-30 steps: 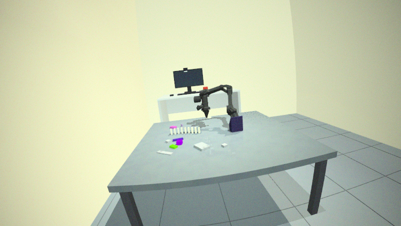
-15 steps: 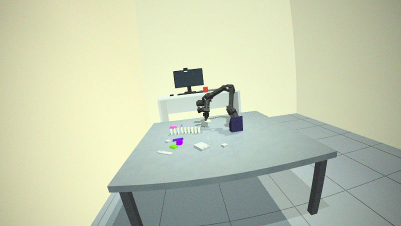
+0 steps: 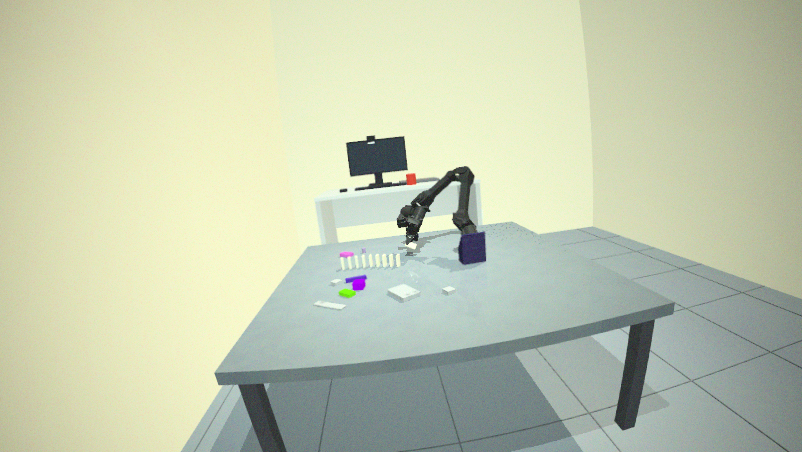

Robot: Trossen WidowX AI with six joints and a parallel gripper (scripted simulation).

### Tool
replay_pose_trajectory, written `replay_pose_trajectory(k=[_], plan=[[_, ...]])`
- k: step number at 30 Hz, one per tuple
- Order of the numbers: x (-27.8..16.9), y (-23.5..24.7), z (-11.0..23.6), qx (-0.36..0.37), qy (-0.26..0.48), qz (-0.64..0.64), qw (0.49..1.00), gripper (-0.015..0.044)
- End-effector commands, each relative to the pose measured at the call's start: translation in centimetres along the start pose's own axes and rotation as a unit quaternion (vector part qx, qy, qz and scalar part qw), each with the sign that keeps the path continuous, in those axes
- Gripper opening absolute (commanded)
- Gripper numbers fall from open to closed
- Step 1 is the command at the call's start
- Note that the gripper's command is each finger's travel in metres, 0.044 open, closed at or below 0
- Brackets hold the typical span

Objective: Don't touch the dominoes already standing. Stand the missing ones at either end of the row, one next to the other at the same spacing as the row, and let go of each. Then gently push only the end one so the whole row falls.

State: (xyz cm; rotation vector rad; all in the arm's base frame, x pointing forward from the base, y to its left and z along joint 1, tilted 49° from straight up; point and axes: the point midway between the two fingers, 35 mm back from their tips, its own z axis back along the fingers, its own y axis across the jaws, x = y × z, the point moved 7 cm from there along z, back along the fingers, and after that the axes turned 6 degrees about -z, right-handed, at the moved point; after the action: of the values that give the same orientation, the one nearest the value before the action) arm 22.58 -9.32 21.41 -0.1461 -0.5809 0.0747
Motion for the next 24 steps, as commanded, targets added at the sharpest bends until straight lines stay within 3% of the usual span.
replay_pose_trajectory(k=[1, 24], plan=[[-0.4, -0.6, -0.1, 0.015, -0.044, 0.005, 0.999, 0.0025], [-3.0, -3.4, 1.4, 0.018, -0.294, 0.107, 0.949, 0.0025]])
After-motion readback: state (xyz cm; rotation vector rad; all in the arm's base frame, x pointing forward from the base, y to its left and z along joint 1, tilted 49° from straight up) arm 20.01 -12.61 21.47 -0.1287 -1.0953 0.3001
